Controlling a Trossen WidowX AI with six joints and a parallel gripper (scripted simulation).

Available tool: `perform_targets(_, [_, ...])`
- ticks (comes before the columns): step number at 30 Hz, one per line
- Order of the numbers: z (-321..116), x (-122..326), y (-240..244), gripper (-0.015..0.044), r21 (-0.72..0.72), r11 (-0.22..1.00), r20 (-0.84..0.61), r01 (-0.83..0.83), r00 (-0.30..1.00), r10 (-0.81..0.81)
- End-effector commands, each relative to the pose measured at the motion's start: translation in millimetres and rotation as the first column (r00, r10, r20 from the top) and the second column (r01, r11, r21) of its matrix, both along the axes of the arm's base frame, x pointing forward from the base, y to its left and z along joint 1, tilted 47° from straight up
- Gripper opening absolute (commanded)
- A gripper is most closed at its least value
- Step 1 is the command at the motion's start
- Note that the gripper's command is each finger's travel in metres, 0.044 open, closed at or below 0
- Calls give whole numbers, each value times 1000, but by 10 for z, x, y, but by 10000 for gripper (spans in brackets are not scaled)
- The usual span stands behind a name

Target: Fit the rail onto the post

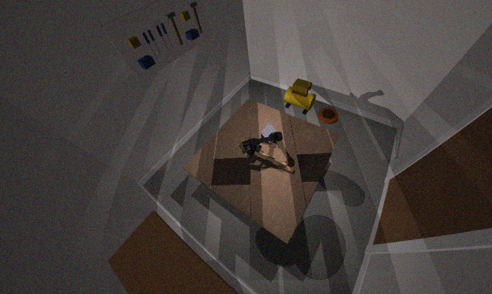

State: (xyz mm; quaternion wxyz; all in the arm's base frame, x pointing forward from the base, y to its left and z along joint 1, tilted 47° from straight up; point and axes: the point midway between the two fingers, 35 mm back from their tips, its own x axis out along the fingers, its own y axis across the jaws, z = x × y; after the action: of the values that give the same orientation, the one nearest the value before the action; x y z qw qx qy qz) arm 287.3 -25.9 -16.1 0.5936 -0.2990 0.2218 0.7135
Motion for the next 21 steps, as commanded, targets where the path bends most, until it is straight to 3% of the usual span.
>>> perform_targets(1, [20, 11, -25, 0, -3, 1000, 7, 5, 1000, -5])
perform_targets(21, [3, -1, 4, 0, -3, 1000, 7, 5, 1000, -5])
